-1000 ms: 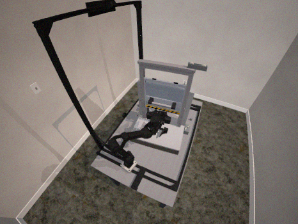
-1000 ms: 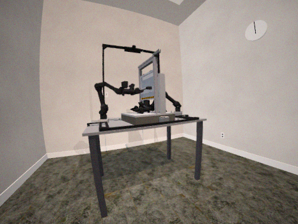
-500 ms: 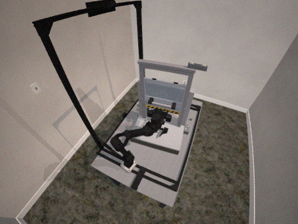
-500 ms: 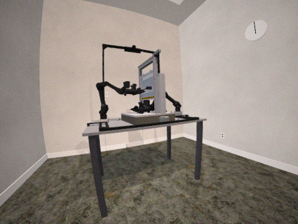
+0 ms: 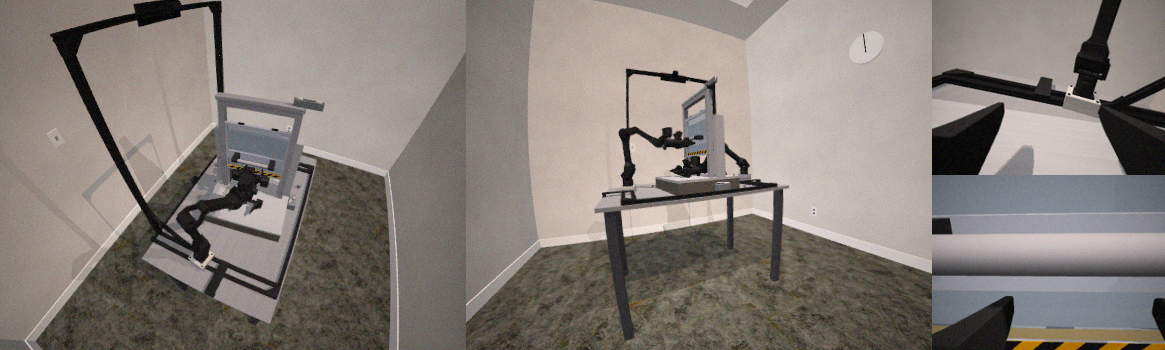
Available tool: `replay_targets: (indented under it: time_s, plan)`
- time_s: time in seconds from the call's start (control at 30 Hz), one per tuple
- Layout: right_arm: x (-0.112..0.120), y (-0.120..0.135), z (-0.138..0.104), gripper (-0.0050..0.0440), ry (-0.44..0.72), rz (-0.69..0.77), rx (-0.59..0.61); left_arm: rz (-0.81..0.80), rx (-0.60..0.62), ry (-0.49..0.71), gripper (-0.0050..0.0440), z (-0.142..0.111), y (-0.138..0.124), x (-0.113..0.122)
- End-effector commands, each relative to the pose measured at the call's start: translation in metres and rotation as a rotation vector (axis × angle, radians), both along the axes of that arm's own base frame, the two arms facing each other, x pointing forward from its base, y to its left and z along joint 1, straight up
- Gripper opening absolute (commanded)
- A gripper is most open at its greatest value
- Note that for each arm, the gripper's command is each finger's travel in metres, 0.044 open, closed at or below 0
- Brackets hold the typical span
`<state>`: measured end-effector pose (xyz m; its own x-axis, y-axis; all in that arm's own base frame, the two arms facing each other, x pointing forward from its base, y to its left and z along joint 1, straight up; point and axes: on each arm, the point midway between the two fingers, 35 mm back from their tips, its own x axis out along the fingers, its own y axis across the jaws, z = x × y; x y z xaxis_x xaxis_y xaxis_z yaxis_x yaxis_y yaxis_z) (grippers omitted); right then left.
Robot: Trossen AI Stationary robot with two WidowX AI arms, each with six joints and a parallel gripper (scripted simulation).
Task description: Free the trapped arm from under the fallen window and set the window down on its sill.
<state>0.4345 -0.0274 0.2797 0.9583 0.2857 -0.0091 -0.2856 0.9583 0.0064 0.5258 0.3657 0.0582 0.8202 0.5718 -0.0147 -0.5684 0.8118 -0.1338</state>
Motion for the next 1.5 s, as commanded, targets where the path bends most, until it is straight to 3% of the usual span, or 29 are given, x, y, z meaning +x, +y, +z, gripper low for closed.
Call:
replay_targets:
  time_s: [0.0, 0.37, 1.47]
  plan:
    - [0.010, 0.002, 0.003, 0.0400, -0.011, -0.004, -0.004, 0.003, -0.012, -0.008, 0.0400, 0.001, 0.001, 0.000]
    - [0.014, 0.003, 0.005, 0.0400, -0.011, -0.004, -0.004, 0.003, -0.012, -0.008, 0.0400, 0.001, 0.001, 0.000]
    - [0.013, 0.003, 0.051, 0.0400, -0.049, -0.004, 0.008, 0.003, -0.012, -0.008, 0.0400, 0.001, 0.001, 0.000]
